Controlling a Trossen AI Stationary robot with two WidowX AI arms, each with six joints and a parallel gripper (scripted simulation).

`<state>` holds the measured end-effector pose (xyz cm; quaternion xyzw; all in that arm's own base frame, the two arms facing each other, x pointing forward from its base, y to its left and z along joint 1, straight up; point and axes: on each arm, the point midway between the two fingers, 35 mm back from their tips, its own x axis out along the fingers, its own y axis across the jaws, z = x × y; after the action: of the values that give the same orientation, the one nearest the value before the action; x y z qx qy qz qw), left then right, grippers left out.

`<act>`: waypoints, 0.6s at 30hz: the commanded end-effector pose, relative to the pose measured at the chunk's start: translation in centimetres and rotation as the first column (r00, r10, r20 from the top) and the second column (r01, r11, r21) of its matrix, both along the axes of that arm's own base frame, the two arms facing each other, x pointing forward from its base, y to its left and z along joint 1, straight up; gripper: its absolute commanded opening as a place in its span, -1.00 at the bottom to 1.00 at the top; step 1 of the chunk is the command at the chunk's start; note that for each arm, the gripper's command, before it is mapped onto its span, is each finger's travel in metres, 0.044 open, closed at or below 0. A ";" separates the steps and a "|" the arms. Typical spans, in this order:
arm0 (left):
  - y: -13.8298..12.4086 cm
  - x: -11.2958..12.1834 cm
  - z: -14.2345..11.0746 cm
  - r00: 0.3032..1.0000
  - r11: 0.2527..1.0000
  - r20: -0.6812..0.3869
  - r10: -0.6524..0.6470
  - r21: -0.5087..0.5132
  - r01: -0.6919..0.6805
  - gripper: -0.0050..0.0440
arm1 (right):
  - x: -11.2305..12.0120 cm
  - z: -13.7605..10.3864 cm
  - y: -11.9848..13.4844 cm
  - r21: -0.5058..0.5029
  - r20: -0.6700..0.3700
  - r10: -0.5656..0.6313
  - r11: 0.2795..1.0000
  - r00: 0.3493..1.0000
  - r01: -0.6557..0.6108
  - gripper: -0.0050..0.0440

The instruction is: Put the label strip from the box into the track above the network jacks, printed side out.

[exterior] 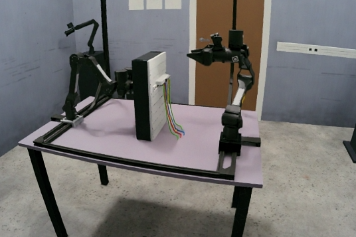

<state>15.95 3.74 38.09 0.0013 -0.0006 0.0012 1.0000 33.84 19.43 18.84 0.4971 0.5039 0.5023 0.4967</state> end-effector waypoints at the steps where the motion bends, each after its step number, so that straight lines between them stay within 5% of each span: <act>1: 0.0 0.0 0.2 1.000 1.000 0.001 -0.002 0.002 0.002 1.00 | 1.2 0.7 0.9 0.004 0.015 -0.002 1.000 1.000 0.002 -1.00; 8: 0.0 0.0 0.2 1.000 1.000 0.001 -0.002 0.002 0.002 1.00 | 2.0 0.7 1.7 0.004 0.016 -0.002 1.000 1.000 0.002 -1.00; 18: -0.8 0.3 0.5 0.998 0.998 0.002 -0.057 0.024 0.057 0.02 | 1.7 0.9 1.5 0.005 0.025 -0.002 1.000 1.000 0.002 -1.00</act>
<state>16.06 3.09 38.08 0.0058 -0.0006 -0.0194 0.9998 35.38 20.92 18.88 0.4962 0.5037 0.5037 0.4964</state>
